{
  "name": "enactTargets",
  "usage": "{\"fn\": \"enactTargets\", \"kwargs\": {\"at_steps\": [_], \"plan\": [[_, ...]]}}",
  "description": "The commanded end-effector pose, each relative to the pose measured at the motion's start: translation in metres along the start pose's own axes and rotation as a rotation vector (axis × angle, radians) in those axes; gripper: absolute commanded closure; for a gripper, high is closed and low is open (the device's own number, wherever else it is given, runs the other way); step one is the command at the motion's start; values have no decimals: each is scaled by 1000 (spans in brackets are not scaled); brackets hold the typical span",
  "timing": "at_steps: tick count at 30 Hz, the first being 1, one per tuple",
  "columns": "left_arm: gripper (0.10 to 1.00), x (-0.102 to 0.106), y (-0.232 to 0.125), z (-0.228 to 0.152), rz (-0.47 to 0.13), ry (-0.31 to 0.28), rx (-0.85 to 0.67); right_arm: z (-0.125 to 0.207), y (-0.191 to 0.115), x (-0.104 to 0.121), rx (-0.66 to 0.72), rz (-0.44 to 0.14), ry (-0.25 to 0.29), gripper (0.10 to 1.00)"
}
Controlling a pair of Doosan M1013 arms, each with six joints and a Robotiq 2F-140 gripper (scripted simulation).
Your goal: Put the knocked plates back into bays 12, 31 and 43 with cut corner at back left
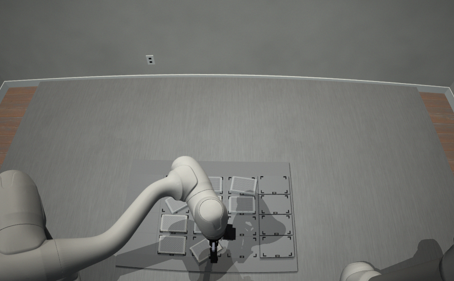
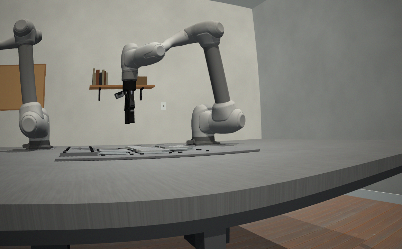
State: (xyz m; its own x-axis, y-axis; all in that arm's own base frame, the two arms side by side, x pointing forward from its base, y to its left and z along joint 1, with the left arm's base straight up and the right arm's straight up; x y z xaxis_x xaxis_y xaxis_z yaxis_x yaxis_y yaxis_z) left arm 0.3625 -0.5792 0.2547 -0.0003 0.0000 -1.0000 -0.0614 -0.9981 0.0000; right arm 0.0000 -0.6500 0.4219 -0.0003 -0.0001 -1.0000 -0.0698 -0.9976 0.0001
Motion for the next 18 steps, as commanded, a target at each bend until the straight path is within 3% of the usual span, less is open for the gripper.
{"fn": "enactTargets", "kwargs": {"at_steps": [1, 6, 18], "plan": [[98, -1, 0, 0, 1, 1, 0, 0, 0, -1, 0, 1, 1, 98], [98, -1, 0, 0, 1, 1, 0, 0, 0, -1, 0, 1, 1, 98], [98, -1, -3, -40, 1, 1, 0, 0, 0, -1, 0, 1, 1, 98]]}}
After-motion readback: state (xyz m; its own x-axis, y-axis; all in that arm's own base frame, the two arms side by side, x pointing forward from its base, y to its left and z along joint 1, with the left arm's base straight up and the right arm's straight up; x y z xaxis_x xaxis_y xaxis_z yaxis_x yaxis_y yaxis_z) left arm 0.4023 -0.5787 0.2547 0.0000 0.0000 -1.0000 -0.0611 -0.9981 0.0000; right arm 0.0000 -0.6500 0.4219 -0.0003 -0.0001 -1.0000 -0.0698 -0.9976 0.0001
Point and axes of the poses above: on each arm, the point where the finger pads meet when closed, its own x axis out along the fingers, its own z axis across the jaws, y = z × x, the point moved 10 cm from there along -x, back along the fingers, and after that the axes turned 4 degrees about x, right-handed, at the moved point
